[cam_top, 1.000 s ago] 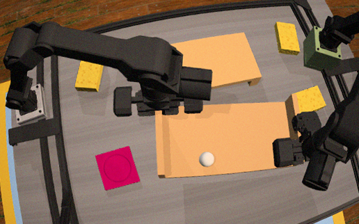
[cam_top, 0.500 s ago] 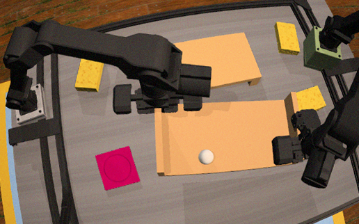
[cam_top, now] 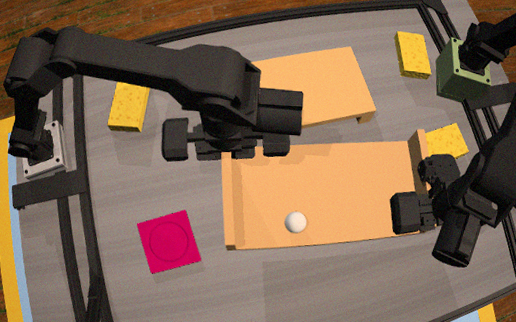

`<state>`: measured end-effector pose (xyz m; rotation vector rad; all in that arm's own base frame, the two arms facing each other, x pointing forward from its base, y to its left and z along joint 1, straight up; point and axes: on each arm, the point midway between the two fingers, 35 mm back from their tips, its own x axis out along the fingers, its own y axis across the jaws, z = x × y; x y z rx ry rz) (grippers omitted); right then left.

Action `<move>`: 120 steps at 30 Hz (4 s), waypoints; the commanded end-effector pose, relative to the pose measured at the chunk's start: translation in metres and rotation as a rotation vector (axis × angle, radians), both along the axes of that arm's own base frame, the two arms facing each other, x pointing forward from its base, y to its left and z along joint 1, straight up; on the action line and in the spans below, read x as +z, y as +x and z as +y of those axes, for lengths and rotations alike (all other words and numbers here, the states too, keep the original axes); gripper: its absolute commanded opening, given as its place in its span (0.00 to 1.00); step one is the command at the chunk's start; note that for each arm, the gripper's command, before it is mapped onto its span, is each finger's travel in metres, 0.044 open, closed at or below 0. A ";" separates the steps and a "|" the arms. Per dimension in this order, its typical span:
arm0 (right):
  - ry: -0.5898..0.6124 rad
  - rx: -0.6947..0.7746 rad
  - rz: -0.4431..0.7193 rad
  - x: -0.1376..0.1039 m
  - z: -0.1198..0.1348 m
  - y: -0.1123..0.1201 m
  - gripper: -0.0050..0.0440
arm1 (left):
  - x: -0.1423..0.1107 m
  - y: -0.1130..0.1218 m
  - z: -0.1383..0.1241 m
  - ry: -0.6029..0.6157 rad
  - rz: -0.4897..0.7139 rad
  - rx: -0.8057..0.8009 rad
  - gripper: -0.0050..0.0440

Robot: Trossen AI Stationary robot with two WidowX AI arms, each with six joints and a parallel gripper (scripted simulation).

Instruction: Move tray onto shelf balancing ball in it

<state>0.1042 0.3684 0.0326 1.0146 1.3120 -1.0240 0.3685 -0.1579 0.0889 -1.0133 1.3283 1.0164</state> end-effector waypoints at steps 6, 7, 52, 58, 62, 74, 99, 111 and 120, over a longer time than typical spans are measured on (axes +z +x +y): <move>0.032 -0.002 0.009 0.008 -0.001 0.002 0.14 | 0.001 0.000 0.002 -0.022 -0.001 -0.002 0.14; 0.042 -0.002 0.013 0.008 -0.002 0.002 0.14 | 0.000 0.000 0.003 -0.032 0.001 -0.002 0.14; 0.022 -0.002 0.006 0.007 -0.017 0.008 0.14 | 0.002 0.001 0.019 -0.012 -0.003 -0.002 0.14; 0.042 -0.002 0.012 0.008 -0.018 0.009 0.14 | 0.000 0.001 0.021 -0.032 0.001 -0.002 0.14; 0.010 -0.002 -0.004 0.005 -0.019 0.009 0.14 | 0.004 0.002 0.022 0.004 -0.001 -0.002 0.14; 0.032 -0.002 0.008 0.007 -0.023 0.011 0.14 | 0.001 0.002 0.026 -0.022 0.000 -0.002 0.14; 0.005 -0.002 -0.004 0.005 -0.031 0.015 0.14 | 0.004 0.003 0.035 0.008 -0.003 -0.002 0.14; 0.026 -0.002 0.005 0.007 -0.035 0.016 0.14 | 0.002 0.003 0.039 -0.015 -0.001 -0.002 0.14; 0.021 -0.002 0.005 0.007 -0.038 0.018 0.14 | 0.002 0.004 0.042 -0.011 -0.003 -0.002 0.14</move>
